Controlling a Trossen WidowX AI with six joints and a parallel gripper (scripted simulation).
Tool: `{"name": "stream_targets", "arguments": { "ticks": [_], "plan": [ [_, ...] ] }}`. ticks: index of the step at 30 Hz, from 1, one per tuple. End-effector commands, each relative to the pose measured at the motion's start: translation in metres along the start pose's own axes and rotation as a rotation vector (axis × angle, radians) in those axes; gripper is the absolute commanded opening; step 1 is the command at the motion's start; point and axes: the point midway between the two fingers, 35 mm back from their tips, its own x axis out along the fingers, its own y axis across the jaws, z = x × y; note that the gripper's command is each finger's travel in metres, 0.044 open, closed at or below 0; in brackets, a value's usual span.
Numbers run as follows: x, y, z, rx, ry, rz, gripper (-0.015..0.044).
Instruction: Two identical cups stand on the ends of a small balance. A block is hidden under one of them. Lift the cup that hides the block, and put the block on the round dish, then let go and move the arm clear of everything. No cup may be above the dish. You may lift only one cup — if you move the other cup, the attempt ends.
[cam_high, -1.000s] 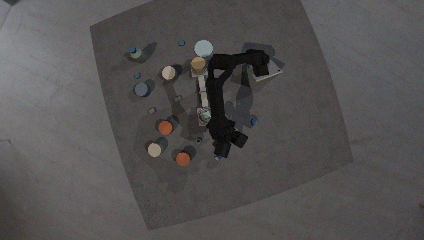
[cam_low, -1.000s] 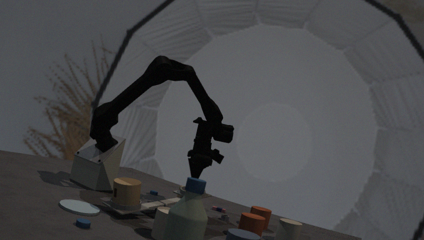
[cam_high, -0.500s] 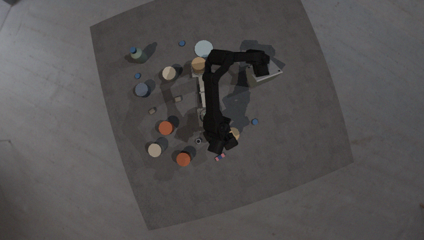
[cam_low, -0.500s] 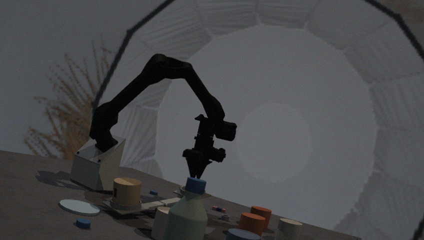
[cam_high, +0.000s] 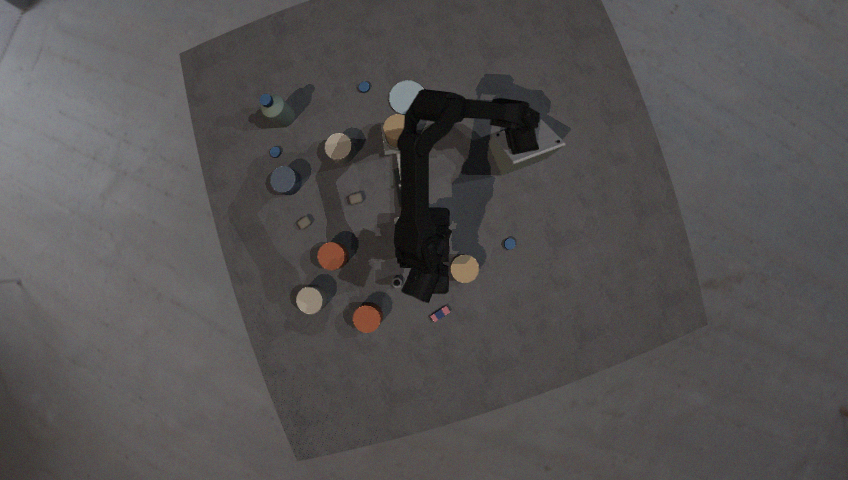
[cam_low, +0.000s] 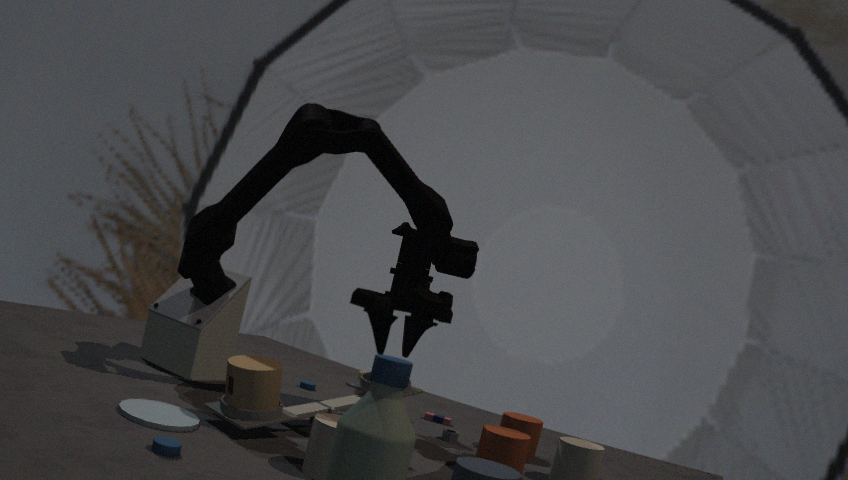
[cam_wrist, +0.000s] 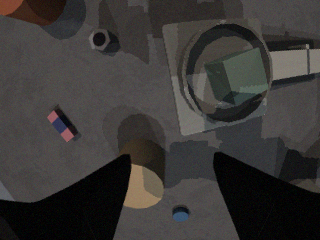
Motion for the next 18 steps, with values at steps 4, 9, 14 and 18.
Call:
{"name": "stream_targets", "arguments": {
  "ticks": [4,9,14,18],
  "plan": [
    [-0.005,-0.01,0.013,0.271,-0.008,-0.005,0.026],
    [-0.007,-0.016,0.02,0.444,-0.012,-0.009,0.026],
    [-0.01,-0.023,0.027,0.617,-0.016,-0.012,0.026],
    [-0.012,-0.028,0.033,0.756,-0.02,-0.015,0.026]
  ]
}}
